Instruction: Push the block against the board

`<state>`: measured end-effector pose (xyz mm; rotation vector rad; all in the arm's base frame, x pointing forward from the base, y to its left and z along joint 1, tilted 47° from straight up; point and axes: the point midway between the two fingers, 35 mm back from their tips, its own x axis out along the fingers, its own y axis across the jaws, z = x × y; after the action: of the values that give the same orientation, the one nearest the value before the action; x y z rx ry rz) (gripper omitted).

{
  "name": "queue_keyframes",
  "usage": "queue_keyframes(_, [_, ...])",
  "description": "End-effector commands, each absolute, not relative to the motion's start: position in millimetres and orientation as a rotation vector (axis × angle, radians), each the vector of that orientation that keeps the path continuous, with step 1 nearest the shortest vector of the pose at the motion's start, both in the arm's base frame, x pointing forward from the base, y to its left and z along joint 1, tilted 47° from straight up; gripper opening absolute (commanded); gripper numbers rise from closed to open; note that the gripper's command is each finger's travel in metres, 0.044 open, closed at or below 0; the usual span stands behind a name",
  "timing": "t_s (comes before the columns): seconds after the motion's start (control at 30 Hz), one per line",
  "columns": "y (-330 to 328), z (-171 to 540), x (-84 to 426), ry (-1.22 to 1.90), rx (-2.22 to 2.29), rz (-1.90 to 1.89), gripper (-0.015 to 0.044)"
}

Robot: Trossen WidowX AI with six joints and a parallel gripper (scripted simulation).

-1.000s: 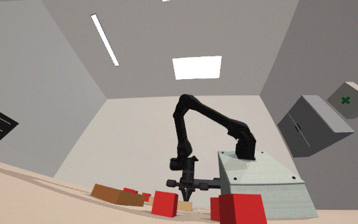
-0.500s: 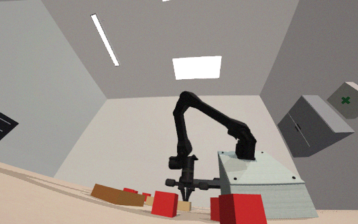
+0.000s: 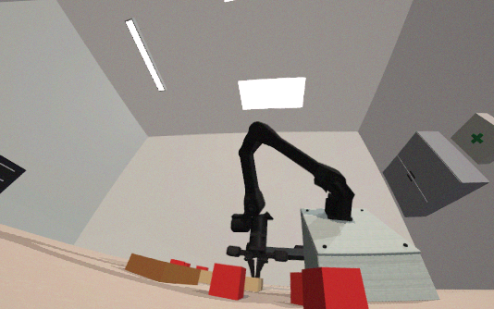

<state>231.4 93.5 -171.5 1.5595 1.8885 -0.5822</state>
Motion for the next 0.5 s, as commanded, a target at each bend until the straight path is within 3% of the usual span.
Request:
queue_keyframes(0.0, [99.8, -167.4, 229.0, 1.902, 1.562, -0.578, 0.0])
queue_keyframes(0.47, [109.3, -157.6, 229.3, 1.902, 1.562, -0.578, 0.0])
